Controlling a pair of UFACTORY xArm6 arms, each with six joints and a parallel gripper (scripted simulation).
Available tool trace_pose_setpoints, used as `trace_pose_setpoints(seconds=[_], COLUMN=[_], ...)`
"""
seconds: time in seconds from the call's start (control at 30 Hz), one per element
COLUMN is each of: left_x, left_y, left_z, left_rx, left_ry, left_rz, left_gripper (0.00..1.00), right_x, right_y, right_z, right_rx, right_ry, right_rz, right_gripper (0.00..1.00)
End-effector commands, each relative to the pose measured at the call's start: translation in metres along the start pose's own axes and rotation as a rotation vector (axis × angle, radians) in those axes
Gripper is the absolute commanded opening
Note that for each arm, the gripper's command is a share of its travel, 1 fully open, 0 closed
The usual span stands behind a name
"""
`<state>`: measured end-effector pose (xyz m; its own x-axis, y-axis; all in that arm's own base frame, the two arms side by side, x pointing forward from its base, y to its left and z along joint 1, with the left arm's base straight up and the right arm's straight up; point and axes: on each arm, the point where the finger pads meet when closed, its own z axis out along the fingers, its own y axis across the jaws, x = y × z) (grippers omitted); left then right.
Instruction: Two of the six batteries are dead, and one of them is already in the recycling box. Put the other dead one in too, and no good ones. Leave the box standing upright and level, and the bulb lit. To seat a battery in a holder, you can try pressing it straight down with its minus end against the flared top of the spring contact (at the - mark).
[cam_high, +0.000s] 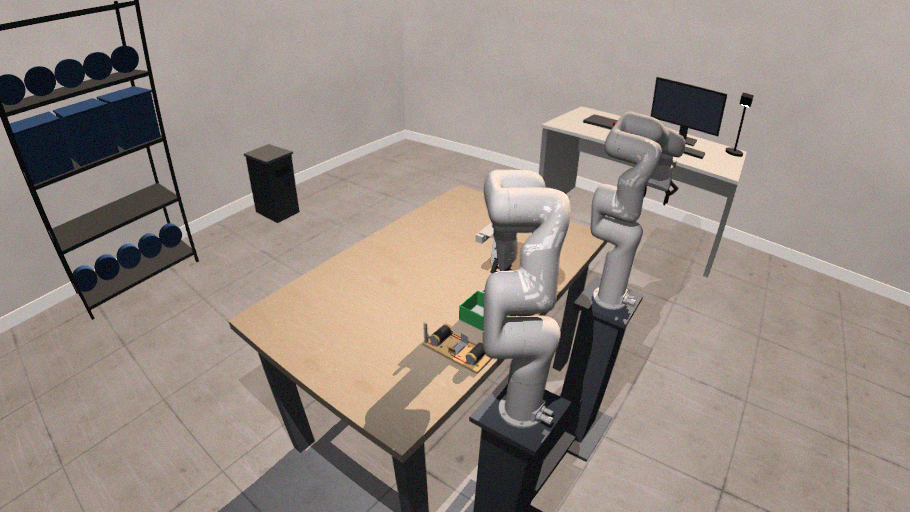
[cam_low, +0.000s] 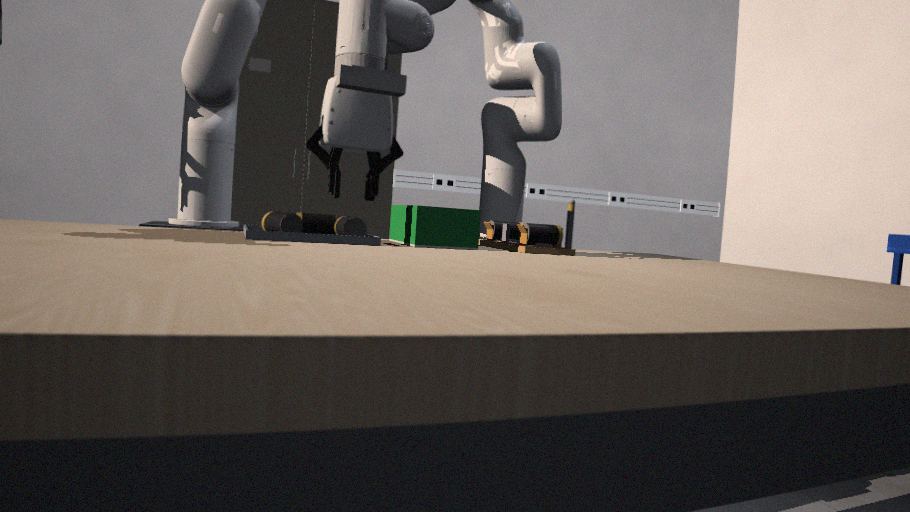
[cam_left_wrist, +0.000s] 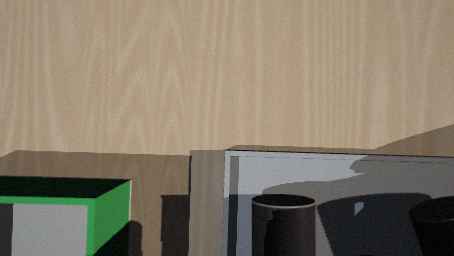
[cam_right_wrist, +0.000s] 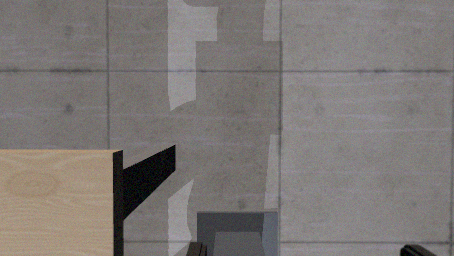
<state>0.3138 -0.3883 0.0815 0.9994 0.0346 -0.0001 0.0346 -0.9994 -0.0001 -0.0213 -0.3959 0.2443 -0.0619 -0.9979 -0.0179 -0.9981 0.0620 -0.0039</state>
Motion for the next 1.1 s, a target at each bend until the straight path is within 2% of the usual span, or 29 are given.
trace_pose_setpoints(seconds=[0.0, 0.27, 0.43, 0.63, 1.07], left_x=[0.003, 0.003, 0.004, 0.004, 0.004], left_y=[0.004, 0.004, 0.004, 0.004, 0.004], left_z=[-0.006, -0.003, 0.016, 0.028, 0.037], left_rx=[-0.016, -0.016, -0.015, -0.015, -0.015], left_ry=[0.008, 0.008, 0.008, 0.008, 0.008], left_rz=[-0.001, -0.001, -0.001, 0.003, -0.001], left_gripper=[0.51, 0.51, 0.51, 0.51, 0.51], right_x=[0.003, 0.003, 0.003, 0.003, 0.003], right_y=[0.0, 0.0, 0.0, 0.0, 0.0], right_z=[-0.006, -0.006, -0.006, -0.006, -0.006], right_rx=[-0.004, -0.004, -0.004, -0.004, -0.004], right_ry=[0.018, 0.018, 0.018, 0.018, 0.018], right_rz=[-0.009, -0.009, -0.009, -0.009, -0.009], right_gripper=[1.0, 1.0, 1.0, 1.0, 1.0])
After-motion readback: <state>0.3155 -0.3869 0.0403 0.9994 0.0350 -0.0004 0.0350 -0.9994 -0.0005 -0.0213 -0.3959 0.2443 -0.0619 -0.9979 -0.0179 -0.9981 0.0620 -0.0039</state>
